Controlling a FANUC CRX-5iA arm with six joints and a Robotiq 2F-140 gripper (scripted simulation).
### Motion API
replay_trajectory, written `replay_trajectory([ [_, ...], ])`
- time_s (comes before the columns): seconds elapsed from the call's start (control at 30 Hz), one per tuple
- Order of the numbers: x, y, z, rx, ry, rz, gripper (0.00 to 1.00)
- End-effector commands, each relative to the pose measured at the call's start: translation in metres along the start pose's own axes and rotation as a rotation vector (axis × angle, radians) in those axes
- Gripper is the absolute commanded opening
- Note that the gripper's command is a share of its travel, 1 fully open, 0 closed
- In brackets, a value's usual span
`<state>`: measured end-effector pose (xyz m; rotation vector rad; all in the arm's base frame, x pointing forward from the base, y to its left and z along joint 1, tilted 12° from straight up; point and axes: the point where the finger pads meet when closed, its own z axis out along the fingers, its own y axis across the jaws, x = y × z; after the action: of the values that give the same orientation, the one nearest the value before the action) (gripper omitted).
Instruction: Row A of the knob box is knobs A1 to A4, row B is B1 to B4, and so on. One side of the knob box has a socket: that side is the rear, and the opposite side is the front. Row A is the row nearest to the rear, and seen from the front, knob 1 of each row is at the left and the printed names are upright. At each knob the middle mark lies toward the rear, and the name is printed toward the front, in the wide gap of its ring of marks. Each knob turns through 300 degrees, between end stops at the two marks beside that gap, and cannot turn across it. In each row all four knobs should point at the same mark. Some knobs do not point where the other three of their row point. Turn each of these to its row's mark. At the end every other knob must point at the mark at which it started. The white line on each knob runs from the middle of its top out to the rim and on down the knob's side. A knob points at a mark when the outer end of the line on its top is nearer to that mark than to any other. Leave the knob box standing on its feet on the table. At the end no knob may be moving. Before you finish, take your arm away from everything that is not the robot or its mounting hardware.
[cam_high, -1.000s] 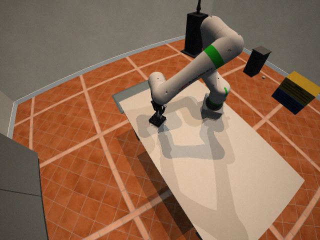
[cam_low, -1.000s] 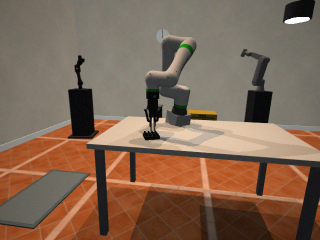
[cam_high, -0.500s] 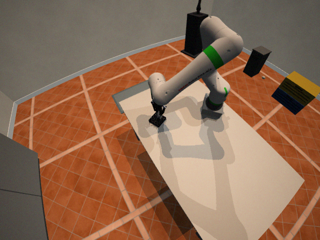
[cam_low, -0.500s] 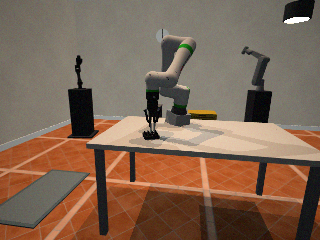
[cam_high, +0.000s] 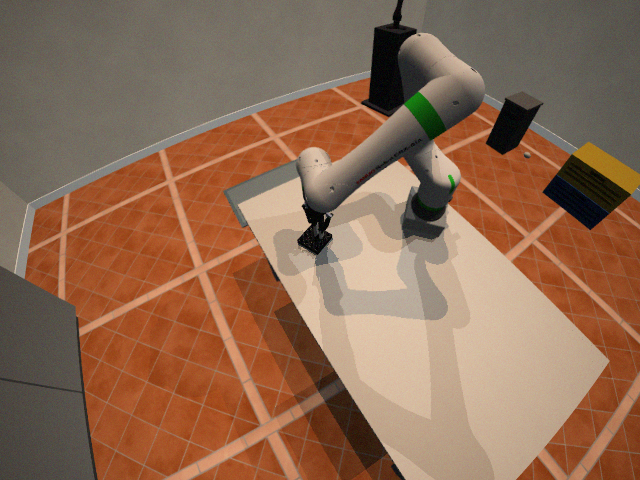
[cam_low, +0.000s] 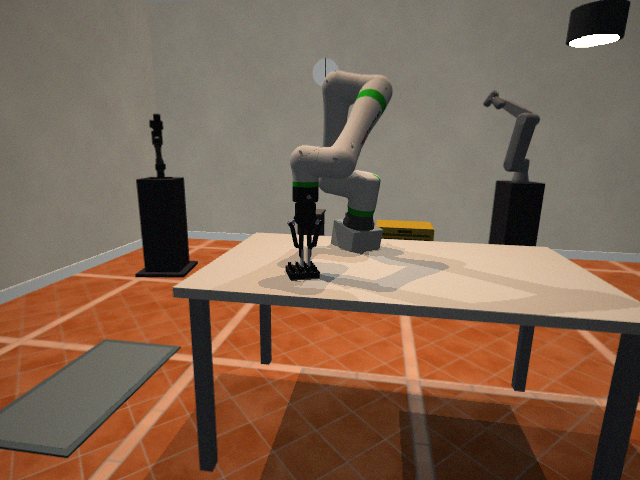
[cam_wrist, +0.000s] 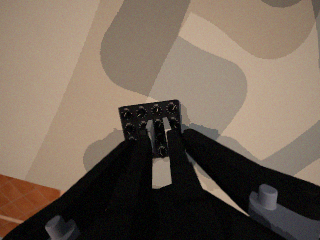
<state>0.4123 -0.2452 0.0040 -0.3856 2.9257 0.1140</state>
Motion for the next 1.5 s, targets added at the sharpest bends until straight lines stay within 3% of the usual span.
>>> replay_trajectory([
  [0.0, -0.0001, -0.0002, 0.0002, 0.0, 0.0, 0.0, 0.12],
  [1.13, -0.0001, -0.0002, 0.0002, 0.0, 0.0, 0.0, 0.12],
  [1.17, -0.0001, -0.0002, 0.0002, 0.0, 0.0, 0.0, 0.05],
  [1.47, -0.0001, -0.0002, 0.0002, 0.0, 0.0, 0.0, 0.05],
])
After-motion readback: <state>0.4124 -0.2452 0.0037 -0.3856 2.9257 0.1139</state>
